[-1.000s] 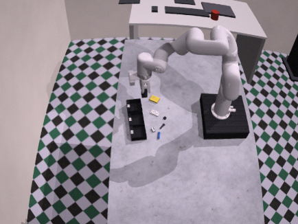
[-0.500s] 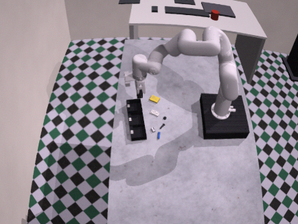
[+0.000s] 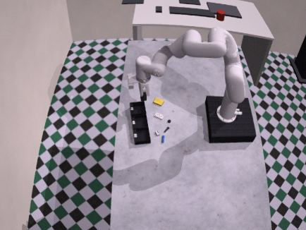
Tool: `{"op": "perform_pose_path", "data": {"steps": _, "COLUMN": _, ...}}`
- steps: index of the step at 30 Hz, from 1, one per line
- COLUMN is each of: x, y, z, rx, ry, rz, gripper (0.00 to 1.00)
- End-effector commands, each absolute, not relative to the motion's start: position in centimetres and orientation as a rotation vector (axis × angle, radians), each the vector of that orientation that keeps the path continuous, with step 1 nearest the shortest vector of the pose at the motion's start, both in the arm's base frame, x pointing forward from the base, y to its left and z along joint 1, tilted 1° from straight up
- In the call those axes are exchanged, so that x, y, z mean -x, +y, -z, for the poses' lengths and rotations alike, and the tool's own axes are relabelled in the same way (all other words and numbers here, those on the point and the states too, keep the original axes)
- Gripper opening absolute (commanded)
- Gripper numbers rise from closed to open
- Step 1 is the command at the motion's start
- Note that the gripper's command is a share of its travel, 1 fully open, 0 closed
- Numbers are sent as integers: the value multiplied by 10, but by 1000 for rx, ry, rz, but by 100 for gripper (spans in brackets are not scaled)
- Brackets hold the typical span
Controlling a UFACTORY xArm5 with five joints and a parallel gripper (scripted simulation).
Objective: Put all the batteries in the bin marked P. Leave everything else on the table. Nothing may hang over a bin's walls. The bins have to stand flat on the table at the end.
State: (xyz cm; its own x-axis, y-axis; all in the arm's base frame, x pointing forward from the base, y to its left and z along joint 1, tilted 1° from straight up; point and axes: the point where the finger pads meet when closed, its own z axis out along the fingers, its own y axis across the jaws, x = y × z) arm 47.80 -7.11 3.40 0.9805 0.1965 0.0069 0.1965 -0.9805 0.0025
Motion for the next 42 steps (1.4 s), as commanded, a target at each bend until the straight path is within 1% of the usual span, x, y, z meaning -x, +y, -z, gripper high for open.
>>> {"op": "perform_pose_path", "data": {"steps": 1, "x": -479, "y": -71, "z": -35, "rx": -3110, "ry": 308, "rz": -12, "gripper": 9}}
{"op": "perform_pose_path", "data": {"steps": 26, "x": -479, "y": -71, "z": -35, "rx": -3110, "ry": 308, "rz": -12, "gripper": 9}}
{"op": "perform_pose_path", "data": {"steps": 42, "x": -467, "y": -2, "z": -34, "rx": -3110, "ry": 308, "rz": -12, "gripper": 9}}
